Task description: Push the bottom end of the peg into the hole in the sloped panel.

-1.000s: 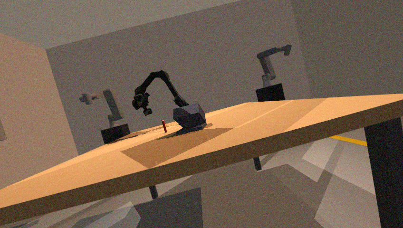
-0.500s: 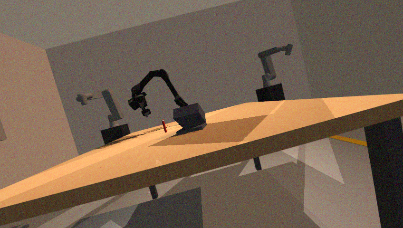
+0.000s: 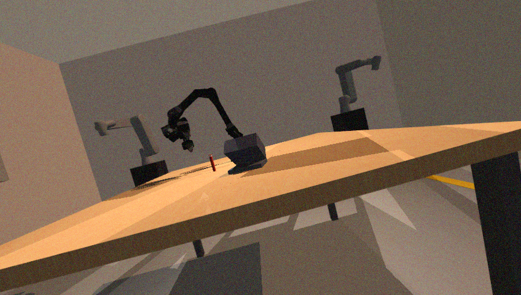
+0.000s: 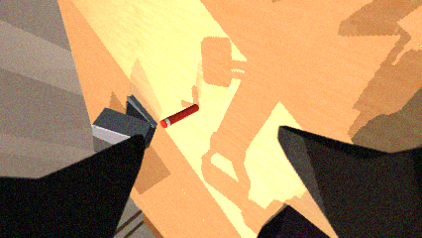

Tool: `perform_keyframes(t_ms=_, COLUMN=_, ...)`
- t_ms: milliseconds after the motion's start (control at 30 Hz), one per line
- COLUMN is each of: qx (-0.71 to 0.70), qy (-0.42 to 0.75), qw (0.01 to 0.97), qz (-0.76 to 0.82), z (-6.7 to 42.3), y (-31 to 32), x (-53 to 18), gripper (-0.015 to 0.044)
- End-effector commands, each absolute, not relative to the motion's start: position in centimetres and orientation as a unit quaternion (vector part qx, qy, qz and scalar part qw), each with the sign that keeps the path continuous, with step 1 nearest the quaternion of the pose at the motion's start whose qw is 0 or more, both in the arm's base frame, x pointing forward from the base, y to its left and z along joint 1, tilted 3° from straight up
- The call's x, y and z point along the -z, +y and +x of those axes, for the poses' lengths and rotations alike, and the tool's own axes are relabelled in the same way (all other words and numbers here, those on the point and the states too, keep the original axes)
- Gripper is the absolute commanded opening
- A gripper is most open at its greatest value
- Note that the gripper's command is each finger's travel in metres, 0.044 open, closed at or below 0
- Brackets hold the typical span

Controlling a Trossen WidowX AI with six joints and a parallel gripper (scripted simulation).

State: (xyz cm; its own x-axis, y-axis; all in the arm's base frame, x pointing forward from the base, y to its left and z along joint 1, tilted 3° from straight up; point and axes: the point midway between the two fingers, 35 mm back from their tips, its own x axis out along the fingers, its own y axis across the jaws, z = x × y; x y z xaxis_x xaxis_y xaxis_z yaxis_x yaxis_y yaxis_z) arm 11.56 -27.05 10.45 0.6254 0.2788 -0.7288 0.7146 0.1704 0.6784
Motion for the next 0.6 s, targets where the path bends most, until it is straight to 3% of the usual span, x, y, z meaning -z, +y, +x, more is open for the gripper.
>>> perform_keyframes(t_ms=0, qx=0.163, qy=0.418, qw=0.652, qz=0.611, z=12.4, y=-26.6, x=-10.2, gripper=0.044)
perform_keyframes(t_ms=567, qx=0.134, qy=0.511, qw=0.673, qz=0.517, z=16.3, y=-24.1, x=-9.2, gripper=0.044)
